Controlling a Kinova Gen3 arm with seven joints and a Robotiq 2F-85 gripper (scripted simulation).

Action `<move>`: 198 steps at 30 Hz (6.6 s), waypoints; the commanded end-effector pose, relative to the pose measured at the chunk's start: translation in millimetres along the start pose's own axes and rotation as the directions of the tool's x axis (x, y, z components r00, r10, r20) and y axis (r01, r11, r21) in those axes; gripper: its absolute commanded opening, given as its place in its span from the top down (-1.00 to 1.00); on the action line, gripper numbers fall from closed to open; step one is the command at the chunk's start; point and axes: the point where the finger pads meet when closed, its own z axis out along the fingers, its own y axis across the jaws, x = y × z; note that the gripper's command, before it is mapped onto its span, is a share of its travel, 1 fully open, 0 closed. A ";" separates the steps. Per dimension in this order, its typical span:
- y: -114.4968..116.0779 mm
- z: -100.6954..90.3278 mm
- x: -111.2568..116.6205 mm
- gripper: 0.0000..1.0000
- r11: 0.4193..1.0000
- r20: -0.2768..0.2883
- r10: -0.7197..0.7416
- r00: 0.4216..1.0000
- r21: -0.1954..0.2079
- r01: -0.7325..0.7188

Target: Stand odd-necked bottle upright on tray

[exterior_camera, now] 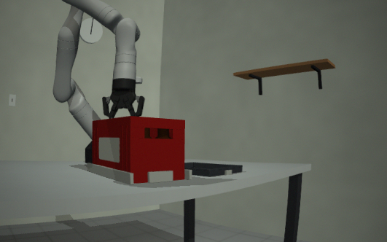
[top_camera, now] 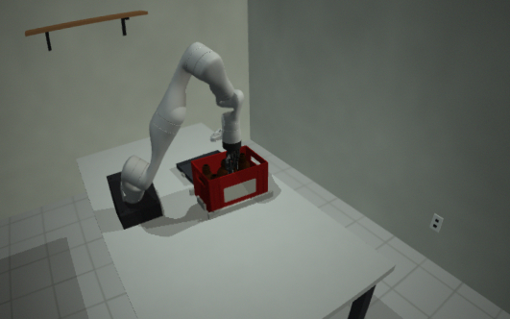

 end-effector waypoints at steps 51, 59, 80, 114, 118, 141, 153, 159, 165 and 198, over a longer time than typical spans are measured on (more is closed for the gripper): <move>0.4 -0.4 0.0 1.00 1.000 0.000 0.000 1.000 -0.001 0.000; 0.4 -0.4 0.0 1.00 1.000 0.000 0.000 1.000 -0.001 0.000; 0.4 -0.4 0.0 1.00 1.000 0.000 0.000 1.000 -0.001 0.000; 0.4 -0.4 0.0 -0.27 1.000 0.000 0.000 1.000 -0.001 0.000; 0.4 -0.4 0.0 -0.27 1.000 0.000 0.000 1.000 -0.001 0.000; 0.4 -0.6 0.0 -0.27 1.000 0.000 0.000 1.000 -0.001 0.000; 0.4 -18.6 0.0 -0.27 1.000 0.000 0.000 1.000 -0.001 0.000; 0.4 -31.3 0.0 -0.27 1.000 0.000 0.000 1.000 -0.001 0.000; 0.3 -52.7 0.0 -0.27 1.000 0.000 0.000 1.000 -0.001 0.000; 0.3 -87.2 0.0 1.00 1.000 0.000 0.000 1.000 -0.001 0.000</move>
